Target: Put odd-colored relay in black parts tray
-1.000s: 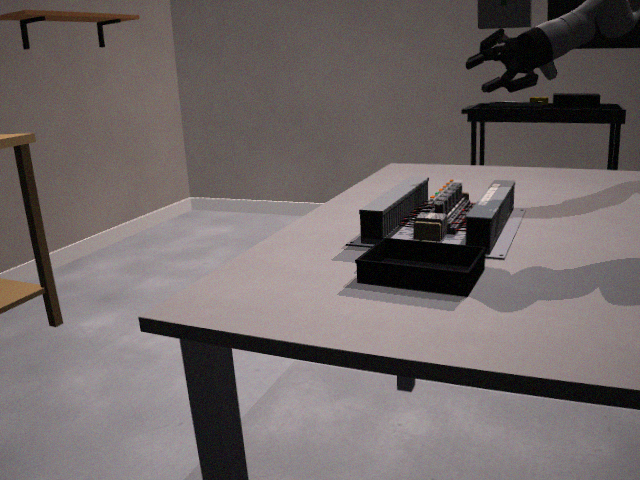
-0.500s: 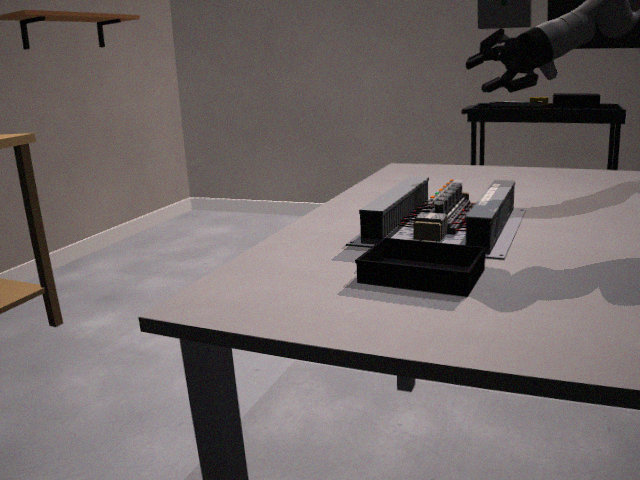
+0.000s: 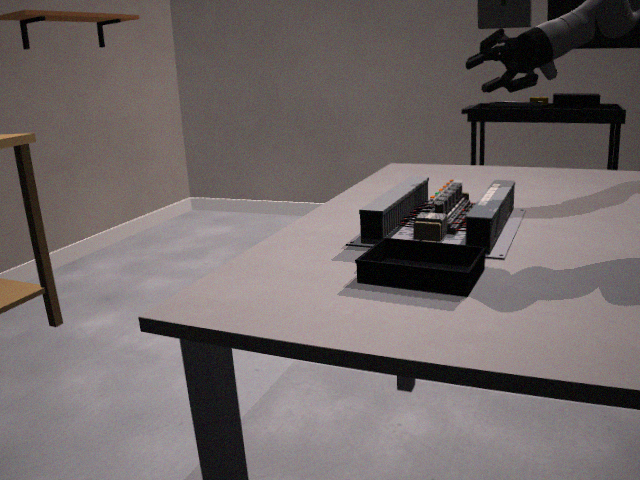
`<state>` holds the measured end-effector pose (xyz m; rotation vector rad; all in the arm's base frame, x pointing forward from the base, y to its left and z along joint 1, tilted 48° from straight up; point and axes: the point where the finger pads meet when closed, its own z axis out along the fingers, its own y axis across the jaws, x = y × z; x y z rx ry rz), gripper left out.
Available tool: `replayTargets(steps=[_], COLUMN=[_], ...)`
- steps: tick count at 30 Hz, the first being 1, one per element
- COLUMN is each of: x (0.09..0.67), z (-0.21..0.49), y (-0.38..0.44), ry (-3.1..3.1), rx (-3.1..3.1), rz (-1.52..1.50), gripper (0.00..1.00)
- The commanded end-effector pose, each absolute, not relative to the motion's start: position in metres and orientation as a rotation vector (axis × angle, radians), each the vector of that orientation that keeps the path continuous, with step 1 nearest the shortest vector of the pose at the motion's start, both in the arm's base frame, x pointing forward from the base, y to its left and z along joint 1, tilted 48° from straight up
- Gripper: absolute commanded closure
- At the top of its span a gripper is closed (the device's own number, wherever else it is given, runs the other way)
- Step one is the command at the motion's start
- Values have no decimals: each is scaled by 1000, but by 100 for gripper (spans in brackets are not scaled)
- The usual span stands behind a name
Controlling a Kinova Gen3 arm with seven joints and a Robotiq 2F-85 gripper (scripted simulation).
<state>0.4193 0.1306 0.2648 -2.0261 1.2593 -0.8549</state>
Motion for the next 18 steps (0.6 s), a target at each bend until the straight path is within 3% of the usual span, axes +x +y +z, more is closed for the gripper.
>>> replayTargets(steps=[1, 18], x=[420, 426], z=[265, 267], y=[131, 133], ry=[1258, 1261], rx=[-2025, -2020], rz=[-856, -870], gripper=[39, 39])
